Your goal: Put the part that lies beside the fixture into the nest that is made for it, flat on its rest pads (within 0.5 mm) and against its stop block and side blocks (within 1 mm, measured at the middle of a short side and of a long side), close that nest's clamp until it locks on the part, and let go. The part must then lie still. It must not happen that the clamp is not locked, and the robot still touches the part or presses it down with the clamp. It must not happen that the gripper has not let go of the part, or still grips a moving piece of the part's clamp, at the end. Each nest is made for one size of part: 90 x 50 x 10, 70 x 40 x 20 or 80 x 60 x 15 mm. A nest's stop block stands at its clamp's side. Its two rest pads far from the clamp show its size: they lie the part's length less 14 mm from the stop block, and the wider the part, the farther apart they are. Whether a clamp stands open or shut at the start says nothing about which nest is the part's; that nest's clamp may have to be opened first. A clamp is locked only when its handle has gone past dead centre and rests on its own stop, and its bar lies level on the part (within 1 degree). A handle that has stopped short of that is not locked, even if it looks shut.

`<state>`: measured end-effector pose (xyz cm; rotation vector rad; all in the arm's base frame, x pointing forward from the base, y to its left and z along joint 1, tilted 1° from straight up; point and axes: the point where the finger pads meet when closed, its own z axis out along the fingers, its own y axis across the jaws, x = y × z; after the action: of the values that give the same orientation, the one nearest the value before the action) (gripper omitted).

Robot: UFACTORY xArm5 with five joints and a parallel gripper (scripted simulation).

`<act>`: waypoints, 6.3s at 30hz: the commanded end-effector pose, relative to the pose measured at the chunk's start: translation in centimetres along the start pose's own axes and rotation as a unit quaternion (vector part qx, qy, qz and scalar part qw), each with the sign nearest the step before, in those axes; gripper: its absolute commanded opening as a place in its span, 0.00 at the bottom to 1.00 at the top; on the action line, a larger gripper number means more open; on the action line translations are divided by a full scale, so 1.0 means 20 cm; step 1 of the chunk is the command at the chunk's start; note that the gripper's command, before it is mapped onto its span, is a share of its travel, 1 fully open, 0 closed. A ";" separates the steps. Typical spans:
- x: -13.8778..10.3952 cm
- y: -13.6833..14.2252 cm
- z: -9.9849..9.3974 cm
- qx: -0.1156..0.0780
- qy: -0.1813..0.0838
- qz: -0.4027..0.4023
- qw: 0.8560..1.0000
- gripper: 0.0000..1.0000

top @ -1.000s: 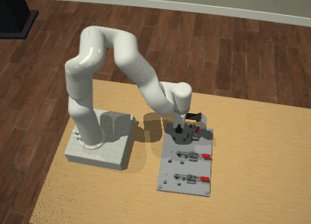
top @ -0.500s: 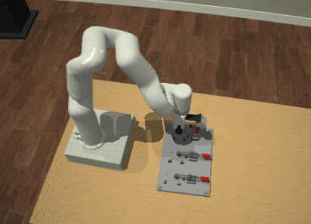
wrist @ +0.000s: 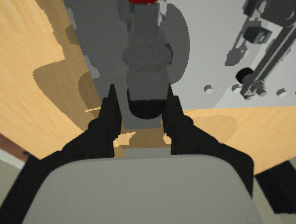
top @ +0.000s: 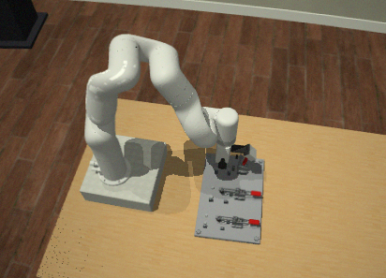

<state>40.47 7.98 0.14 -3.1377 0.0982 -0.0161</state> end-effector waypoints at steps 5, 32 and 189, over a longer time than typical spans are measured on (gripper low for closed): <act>0.01 0.00 0.04 0.000 0.002 0.000 1.000 0.00; 0.02 0.00 0.13 0.000 0.002 0.000 1.000 0.00; 0.02 0.01 -0.13 0.000 0.002 0.000 1.000 1.00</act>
<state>40.83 7.67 2.17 -3.1371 0.0982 -0.0205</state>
